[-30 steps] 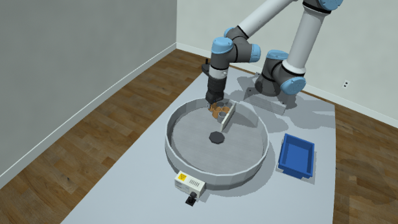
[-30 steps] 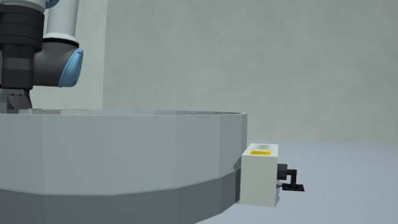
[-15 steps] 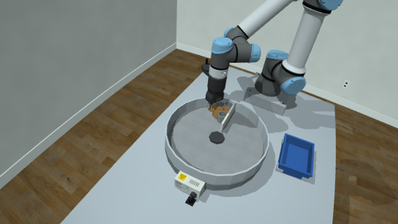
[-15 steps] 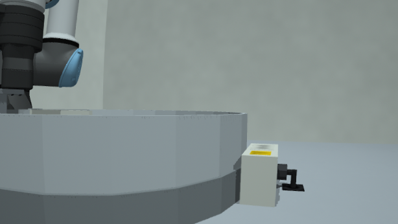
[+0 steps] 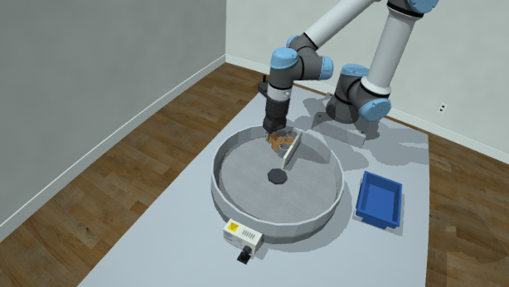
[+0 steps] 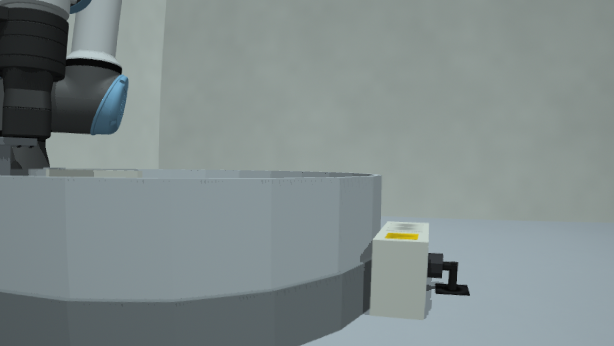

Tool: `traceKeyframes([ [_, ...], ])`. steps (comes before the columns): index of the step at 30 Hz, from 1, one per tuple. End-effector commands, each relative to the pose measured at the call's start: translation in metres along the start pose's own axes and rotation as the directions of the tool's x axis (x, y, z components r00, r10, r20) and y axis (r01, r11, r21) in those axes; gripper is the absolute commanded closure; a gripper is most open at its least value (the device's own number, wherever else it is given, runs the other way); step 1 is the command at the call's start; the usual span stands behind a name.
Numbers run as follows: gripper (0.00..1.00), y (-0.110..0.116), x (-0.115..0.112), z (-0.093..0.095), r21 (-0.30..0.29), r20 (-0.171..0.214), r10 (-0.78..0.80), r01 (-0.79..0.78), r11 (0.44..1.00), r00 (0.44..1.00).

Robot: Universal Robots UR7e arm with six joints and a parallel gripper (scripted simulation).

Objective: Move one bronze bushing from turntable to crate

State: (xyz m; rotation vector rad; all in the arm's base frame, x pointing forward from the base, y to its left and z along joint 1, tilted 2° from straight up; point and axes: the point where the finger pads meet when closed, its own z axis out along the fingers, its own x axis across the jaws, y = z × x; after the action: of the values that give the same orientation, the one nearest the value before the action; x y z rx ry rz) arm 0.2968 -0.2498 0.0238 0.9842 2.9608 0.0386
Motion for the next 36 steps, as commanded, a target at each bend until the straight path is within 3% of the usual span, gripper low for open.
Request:
traceKeyframes([
  [1,1.0,-0.0001,-0.0004,-0.0004,0.0,0.001,0.0,0.0,1.0,1.0],
  [36,1.0,-0.0001,-0.0033,-0.0064,0.0,0.001,0.0,0.0,1.0,1.0],
])
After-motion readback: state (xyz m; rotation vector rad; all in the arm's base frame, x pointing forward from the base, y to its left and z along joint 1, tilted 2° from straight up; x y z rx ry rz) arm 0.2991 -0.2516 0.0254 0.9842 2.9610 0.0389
